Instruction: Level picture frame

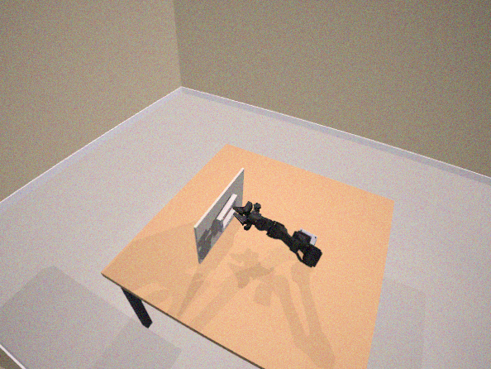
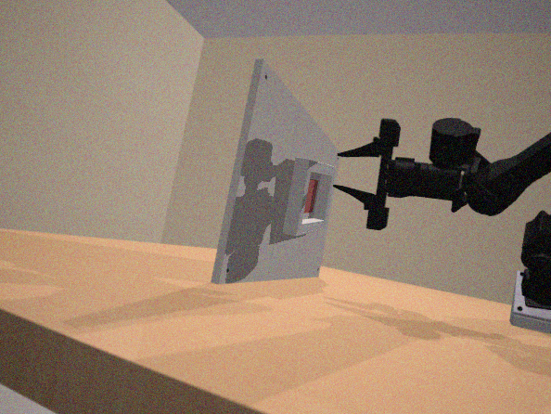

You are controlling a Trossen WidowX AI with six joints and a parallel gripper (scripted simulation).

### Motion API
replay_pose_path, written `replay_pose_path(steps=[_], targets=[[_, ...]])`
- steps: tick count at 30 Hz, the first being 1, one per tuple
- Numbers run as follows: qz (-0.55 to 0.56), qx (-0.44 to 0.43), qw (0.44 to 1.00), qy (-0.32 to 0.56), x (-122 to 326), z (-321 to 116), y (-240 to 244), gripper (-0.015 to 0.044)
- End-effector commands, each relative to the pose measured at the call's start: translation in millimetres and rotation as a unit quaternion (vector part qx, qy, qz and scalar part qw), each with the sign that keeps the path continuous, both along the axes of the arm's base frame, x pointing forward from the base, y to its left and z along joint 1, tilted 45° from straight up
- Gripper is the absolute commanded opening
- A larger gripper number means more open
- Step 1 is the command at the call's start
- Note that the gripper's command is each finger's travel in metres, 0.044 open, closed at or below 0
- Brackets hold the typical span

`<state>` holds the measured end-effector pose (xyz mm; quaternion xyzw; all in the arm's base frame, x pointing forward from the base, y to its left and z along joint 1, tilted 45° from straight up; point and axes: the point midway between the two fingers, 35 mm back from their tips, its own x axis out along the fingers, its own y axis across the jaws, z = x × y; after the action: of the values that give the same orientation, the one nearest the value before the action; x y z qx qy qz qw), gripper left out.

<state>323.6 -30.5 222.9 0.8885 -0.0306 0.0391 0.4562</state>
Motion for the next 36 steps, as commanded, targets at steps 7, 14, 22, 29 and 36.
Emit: replay_pose_path(steps=[7,14,22,29,36], targets=[[-0.002,-0.003,1.000,-0.001,17.5,3.4,-1.3,0.0260],[-0.002,-0.003,1.000,-0.001,28.8,4.1,-1.4,0.0260],[-0.002,-0.003,1.000,-0.001,36.2,4.1,-1.5,0.0260],[-0.002,-0.003,1.000,-0.001,36.2,4.1,-1.5,0.0260],[-0.002,-0.003,1.000,-0.001,36.2,4.1,-1.5,0.0260]])
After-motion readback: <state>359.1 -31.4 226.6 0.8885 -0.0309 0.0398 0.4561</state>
